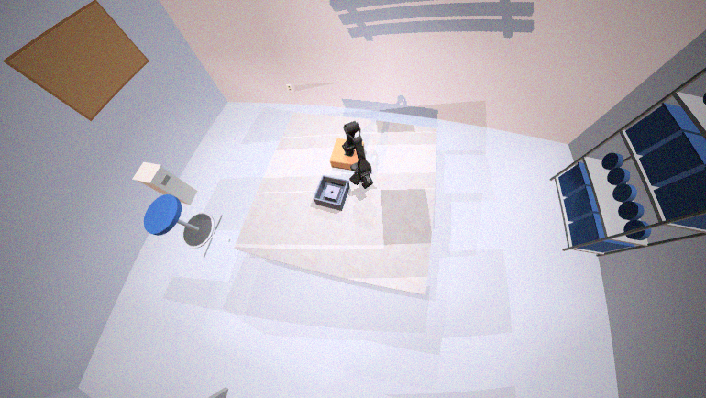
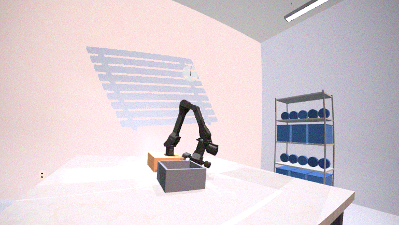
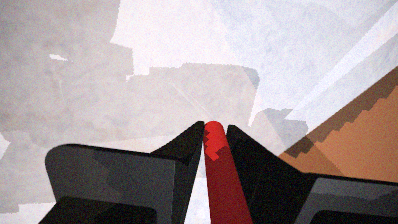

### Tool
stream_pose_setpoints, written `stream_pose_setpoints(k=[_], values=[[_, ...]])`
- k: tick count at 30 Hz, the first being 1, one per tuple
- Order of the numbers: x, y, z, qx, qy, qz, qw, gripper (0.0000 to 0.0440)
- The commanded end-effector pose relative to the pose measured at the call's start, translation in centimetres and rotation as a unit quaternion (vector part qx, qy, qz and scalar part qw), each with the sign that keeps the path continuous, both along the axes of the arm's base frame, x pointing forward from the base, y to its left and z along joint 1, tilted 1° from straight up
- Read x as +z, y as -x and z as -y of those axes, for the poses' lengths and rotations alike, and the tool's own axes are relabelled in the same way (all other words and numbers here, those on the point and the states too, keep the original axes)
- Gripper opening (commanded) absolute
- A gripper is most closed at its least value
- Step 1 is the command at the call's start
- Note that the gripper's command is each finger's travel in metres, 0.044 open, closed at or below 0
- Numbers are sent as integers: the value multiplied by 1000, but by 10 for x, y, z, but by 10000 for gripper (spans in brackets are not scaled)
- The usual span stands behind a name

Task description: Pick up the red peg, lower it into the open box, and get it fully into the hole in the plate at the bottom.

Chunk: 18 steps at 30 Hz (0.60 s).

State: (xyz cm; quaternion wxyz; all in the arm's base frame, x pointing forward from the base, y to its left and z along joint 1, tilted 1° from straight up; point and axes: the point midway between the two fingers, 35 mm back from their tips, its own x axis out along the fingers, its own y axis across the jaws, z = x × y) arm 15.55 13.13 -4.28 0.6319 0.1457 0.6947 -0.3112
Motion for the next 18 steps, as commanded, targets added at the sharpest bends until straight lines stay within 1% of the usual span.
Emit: stream_pose_setpoints(k=[1,7,18], values=[[2,-4,3,6,15,-1,1000,0],[22,-20,-1,10,17,24,1000,0],[68,-47,3,5,24,66,998,0]])
